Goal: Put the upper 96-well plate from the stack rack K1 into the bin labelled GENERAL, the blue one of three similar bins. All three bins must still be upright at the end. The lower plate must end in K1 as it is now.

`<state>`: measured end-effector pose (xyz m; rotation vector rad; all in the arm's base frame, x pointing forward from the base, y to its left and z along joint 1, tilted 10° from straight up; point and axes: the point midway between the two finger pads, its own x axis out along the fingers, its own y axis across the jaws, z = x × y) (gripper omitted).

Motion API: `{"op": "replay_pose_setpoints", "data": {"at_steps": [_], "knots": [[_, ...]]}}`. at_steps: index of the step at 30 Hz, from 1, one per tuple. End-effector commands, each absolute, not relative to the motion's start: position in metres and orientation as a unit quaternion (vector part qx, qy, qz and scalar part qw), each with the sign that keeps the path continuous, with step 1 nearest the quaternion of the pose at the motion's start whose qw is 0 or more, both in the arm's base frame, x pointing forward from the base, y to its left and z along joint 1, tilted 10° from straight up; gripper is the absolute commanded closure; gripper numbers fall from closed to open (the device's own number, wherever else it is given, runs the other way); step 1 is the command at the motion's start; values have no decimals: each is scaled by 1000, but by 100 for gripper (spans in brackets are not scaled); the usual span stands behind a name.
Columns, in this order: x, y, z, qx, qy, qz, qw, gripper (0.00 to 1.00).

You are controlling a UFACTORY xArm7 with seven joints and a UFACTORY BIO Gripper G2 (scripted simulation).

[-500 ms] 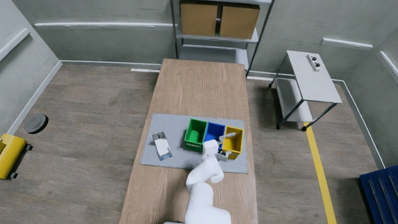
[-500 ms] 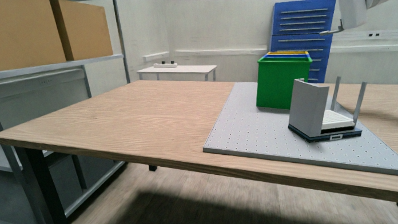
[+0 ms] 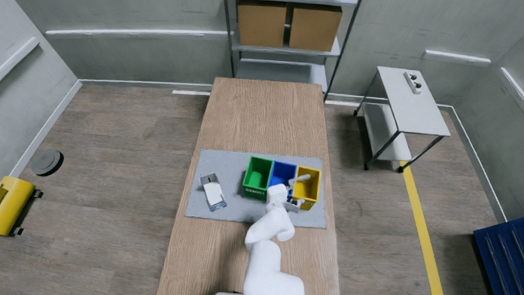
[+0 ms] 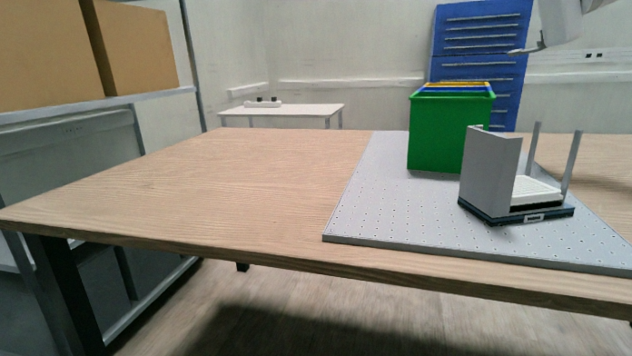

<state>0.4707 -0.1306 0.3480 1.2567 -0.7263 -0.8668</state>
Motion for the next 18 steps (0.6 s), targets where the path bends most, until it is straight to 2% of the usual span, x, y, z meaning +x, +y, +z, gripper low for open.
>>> {"op": "replay_pose_setpoints", "data": {"at_steps": [1,2,3,18], "knots": [[471,-131,349,556,-322,-383,663,0],[471,-131,349,556,-322,-383,663,0],[471,-131,349,556,-322,-383,663,63],[491,-81,355,493,-263,-282,780,63]]}}
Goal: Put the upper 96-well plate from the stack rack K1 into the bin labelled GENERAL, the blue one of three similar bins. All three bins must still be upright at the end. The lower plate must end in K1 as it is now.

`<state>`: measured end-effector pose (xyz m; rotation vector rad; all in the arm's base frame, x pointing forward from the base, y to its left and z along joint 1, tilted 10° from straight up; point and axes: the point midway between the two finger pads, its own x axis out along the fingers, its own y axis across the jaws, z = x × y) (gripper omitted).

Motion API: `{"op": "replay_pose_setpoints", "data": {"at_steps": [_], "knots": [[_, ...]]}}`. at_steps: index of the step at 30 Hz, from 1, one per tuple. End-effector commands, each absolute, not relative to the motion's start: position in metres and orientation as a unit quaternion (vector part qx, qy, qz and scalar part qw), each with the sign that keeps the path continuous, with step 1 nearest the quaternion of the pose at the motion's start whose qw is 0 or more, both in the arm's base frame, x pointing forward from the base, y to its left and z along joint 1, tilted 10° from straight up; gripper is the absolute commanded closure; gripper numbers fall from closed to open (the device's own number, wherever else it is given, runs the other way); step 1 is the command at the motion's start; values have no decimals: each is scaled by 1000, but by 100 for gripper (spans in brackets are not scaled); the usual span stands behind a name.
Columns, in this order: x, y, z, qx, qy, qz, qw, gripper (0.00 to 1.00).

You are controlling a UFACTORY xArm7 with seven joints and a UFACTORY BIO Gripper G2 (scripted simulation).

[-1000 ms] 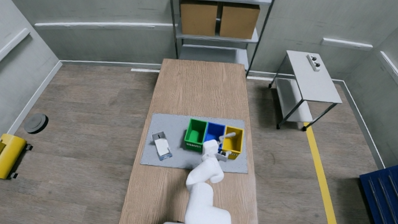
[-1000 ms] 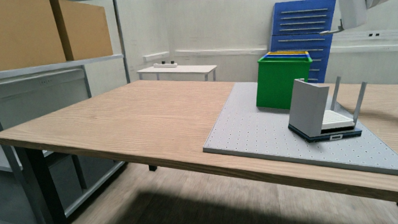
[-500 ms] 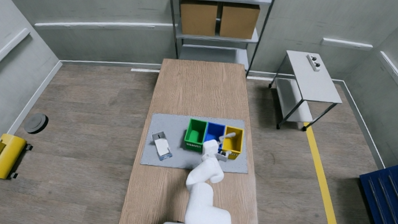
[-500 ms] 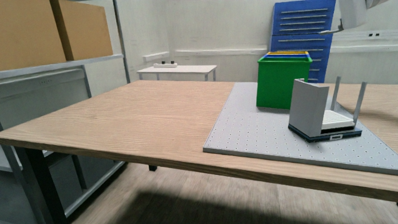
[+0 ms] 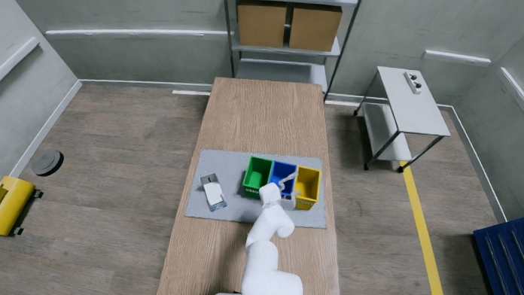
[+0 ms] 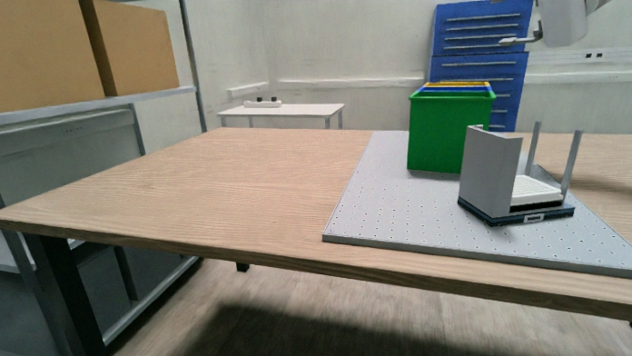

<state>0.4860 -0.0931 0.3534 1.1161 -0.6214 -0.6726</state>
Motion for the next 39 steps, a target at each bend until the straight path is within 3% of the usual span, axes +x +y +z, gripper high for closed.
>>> {"op": "replay_pose_setpoints", "data": {"at_steps": [1,18,39], "knots": [[491,-81,355,493,-263,-282,780,63],[499,-28,348,394,-199,-182,878,63],[493,36,321,202,-124,-47,970,63]]}}
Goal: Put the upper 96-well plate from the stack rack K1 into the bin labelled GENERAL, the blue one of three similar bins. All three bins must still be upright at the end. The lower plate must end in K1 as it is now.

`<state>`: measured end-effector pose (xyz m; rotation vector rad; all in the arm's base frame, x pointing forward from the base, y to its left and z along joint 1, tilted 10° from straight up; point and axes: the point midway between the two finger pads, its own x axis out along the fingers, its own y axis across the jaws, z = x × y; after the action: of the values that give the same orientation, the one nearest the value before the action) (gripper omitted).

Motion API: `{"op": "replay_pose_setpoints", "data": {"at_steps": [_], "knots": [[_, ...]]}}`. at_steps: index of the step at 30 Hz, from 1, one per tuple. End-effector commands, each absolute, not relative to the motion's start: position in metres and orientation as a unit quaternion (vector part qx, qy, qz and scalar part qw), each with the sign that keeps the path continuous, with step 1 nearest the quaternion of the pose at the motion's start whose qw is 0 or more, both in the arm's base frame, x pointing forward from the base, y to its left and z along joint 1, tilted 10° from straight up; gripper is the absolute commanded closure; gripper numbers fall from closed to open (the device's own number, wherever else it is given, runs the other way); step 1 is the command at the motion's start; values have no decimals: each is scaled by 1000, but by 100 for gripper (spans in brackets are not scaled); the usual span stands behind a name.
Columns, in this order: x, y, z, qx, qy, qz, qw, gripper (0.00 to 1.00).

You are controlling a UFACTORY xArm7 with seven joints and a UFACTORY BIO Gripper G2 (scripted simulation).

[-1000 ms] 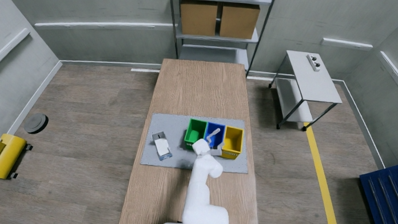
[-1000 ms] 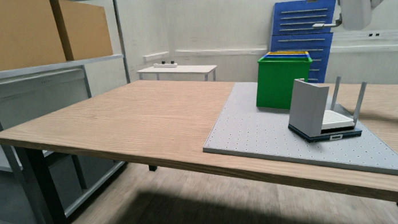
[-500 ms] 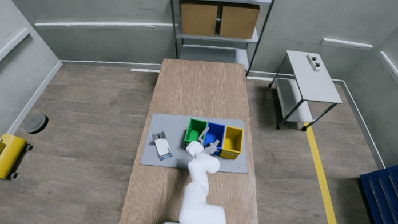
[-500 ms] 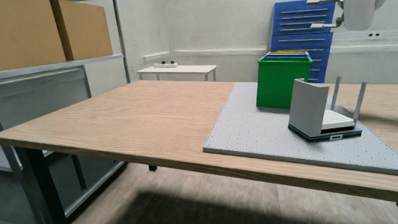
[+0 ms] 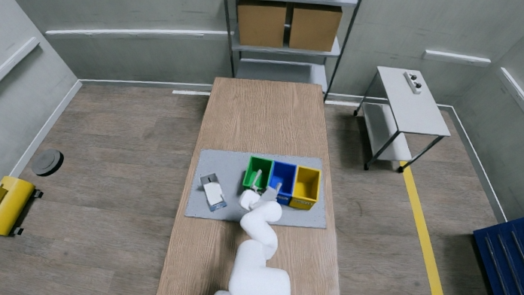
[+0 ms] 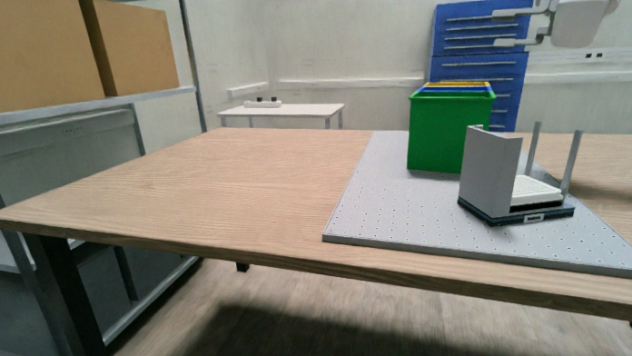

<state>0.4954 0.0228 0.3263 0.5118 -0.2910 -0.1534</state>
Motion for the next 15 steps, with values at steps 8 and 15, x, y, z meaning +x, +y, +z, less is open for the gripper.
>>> {"op": "replay_pose_setpoints", "data": {"at_steps": [8,15], "knots": [[487,56,309,106,-103,9,989,63],[482,69,300,33,-93,48,994,63]]}}
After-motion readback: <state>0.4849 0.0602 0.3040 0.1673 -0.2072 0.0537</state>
